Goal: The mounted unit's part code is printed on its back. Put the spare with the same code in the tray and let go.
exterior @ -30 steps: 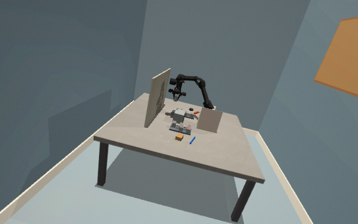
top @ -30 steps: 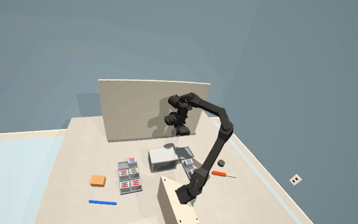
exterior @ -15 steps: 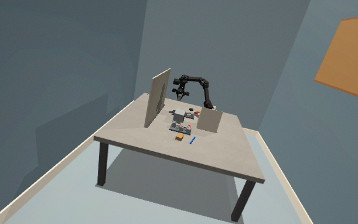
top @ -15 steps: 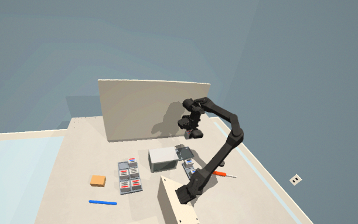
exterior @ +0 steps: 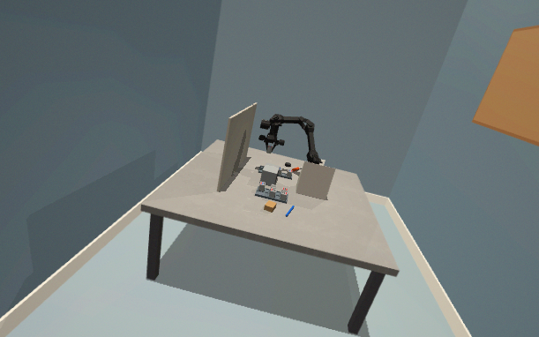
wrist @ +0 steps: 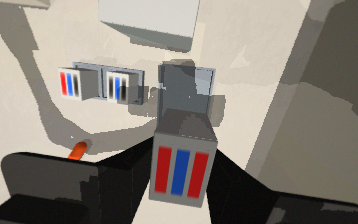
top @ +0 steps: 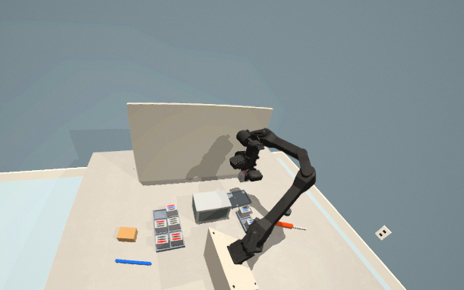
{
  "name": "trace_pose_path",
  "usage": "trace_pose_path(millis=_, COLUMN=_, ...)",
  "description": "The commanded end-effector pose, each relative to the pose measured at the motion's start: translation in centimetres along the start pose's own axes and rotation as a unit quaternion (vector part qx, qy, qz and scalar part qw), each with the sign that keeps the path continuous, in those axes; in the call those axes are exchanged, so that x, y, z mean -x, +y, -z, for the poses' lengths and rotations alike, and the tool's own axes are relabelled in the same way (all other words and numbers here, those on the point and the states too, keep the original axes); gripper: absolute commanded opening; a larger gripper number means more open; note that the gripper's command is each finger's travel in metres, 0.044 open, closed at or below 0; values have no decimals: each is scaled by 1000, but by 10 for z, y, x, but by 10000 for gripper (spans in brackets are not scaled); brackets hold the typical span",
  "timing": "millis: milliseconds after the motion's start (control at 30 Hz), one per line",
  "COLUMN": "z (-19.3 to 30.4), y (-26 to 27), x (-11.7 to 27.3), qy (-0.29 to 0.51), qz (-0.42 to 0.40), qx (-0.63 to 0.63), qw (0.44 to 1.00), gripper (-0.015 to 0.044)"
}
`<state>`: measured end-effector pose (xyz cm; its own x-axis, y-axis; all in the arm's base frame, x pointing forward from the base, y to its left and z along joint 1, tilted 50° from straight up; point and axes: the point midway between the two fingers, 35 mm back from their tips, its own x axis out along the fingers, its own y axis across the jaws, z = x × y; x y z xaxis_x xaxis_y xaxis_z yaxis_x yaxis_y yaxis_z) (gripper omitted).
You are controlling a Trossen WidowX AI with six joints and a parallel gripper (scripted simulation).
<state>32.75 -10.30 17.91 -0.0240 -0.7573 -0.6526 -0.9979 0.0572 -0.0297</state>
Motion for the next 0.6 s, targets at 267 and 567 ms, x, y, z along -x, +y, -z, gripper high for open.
trace_pose_path(millis=267, z=-1, y=-1, x=-12, qy=1, qz=-1, qx=4, qw=1000, gripper=0)
trace_pose_path(millis=567, z=-2, y=-3, x=-21, qy=0, qz=-1, qx=3, qw=1000, gripper=0)
